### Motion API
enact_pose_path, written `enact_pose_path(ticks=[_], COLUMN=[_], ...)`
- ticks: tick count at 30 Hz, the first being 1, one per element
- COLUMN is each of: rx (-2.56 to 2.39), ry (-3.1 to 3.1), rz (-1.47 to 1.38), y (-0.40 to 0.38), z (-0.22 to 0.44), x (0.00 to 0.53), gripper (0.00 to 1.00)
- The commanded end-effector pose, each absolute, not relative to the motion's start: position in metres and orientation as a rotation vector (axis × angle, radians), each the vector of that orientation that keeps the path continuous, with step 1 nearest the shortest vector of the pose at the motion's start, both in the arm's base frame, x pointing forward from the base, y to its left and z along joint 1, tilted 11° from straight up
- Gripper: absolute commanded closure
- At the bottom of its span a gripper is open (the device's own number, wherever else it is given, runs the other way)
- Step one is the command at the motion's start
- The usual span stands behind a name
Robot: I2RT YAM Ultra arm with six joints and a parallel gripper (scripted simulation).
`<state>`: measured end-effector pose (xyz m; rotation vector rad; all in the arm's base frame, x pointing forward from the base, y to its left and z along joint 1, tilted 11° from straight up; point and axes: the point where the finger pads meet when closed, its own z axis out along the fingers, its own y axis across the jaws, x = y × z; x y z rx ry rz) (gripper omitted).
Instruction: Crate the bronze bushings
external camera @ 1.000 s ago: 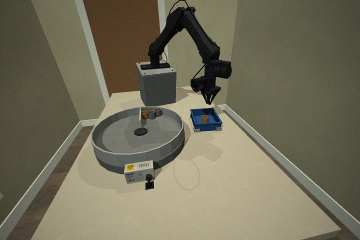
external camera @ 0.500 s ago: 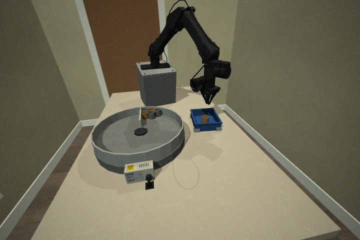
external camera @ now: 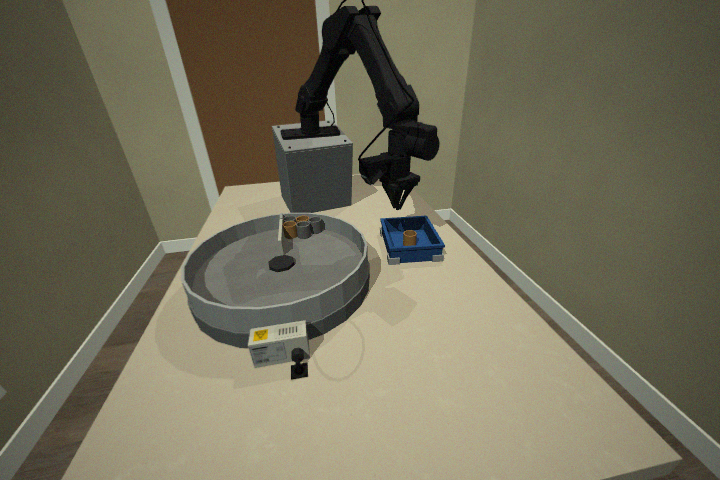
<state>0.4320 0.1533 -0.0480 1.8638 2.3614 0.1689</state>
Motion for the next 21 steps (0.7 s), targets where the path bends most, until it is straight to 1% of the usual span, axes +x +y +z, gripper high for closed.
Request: enact_pose_path(ticks=[1,6,15,17,21], rx=[1.837,1.866,1.932,1.932,1.958], ry=[2.341,2.324,2.268,2.268,2.246], rz=[0.231,0.236,0.237,0.237,0.237], y=[0.143,0.105,0.004,0.004,-0.035], z=[-0.037,-0.041,-0.049,-0.049,-0.052], x=[0.438,0.426,0.398,0.398,0.387], gripper=[0.87,0.87,0.87,0.87,0.87])
